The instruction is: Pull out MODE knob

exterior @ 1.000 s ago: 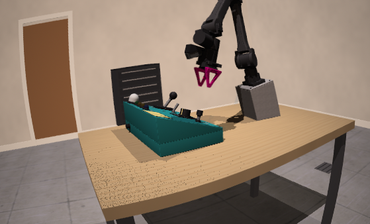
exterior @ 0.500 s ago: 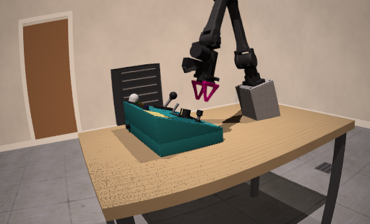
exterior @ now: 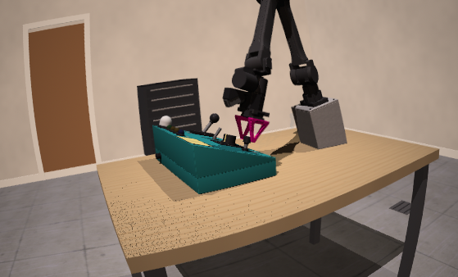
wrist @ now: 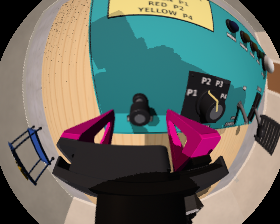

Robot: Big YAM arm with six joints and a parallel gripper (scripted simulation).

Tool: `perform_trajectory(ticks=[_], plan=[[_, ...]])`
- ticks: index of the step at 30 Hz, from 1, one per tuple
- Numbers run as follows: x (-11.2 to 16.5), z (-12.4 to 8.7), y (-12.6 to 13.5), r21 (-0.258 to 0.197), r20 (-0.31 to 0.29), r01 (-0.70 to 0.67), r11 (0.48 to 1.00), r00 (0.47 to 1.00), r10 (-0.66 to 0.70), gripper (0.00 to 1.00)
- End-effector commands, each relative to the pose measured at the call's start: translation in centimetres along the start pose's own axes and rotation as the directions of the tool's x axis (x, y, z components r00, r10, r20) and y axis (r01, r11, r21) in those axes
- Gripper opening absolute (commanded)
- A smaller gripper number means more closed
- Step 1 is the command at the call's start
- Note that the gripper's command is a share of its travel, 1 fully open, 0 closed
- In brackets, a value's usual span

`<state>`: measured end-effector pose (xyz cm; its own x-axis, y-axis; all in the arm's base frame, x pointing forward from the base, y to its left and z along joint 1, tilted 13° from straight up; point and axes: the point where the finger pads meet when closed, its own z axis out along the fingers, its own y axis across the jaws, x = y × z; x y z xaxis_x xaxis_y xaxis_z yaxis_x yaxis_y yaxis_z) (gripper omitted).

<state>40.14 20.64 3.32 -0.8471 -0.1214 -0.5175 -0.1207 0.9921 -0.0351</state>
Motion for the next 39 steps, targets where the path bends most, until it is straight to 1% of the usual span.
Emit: perform_trajectory(ticks=[1, 5, 10, 12, 13, 16, 39], plan=[[-3.1, 0.4, 0.6, -0.02, 0.057, -0.011, 1.0, 0.998, 0.012, 0.7], [-3.0, 1.0, 1.0, -0.024, 0.057, -0.003, 1.0, 0.998, 0.004, 0.7], [-3.0, 1.5, 0.7, -0.02, 0.056, -0.011, 1.0, 0.998, 0.012, 0.7], [-3.0, 1.5, 0.7, -0.02, 0.056, -0.011, 1.0, 0.998, 0.012, 0.7], [-3.6, 0.8, 1.0, -0.03, 0.075, -0.012, 0.999, 0.997, 0.014, 0.7], [-3.4, 1.0, 1.0, -0.028, 0.07, -0.011, 1.0, 0.997, 0.012, 0.7], [-3.4, 1.0, 1.0, -0.028, 0.07, -0.011, 1.0, 0.997, 0.013, 0.7]])
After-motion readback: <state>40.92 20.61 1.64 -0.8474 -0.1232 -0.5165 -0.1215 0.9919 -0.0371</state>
